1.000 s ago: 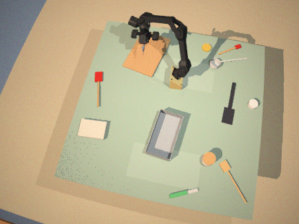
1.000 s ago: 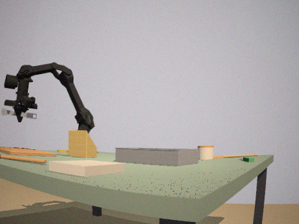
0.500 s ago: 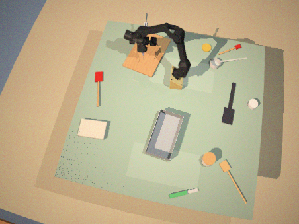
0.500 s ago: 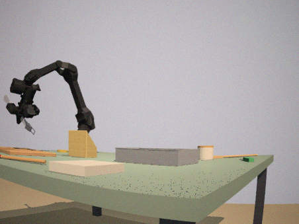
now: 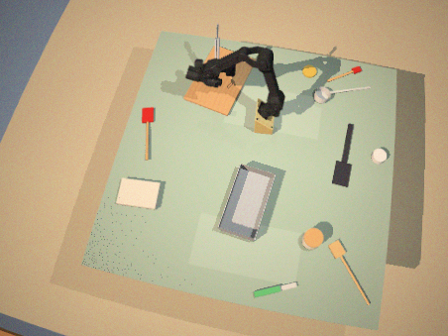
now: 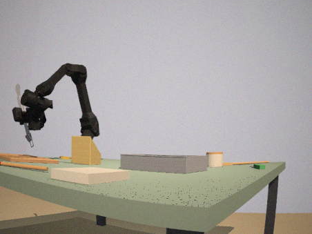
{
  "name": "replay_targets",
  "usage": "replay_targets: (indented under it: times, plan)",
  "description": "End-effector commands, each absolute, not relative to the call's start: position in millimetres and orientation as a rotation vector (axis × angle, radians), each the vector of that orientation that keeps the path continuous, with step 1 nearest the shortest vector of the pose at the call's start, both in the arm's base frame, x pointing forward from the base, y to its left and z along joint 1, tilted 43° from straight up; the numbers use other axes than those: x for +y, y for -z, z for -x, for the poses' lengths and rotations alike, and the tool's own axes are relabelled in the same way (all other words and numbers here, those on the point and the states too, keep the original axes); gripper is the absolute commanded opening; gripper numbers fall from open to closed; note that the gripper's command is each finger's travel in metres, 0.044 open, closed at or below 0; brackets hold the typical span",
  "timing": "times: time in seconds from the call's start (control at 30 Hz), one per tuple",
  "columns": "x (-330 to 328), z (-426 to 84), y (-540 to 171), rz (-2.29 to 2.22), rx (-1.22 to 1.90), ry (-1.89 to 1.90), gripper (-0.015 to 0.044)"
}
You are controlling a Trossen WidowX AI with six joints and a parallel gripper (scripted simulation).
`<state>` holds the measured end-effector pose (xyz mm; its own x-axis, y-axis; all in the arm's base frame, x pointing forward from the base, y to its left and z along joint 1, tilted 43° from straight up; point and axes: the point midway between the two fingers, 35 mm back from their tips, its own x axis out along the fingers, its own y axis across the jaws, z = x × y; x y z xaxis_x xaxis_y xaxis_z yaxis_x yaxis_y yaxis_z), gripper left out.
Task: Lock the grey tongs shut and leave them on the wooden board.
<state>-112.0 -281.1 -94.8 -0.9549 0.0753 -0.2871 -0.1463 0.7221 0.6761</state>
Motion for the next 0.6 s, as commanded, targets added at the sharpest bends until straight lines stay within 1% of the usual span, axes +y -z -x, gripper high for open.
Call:
replay_targets:
  times: [0.0, 0.57]
  plan:
    - [-282.8, 105.9, 87.8, 0.126, 2.729, -1.057, -0.0150]
    - [-282.7, 105.6, 87.5, 0.130, 2.734, -1.057, -0.0150]
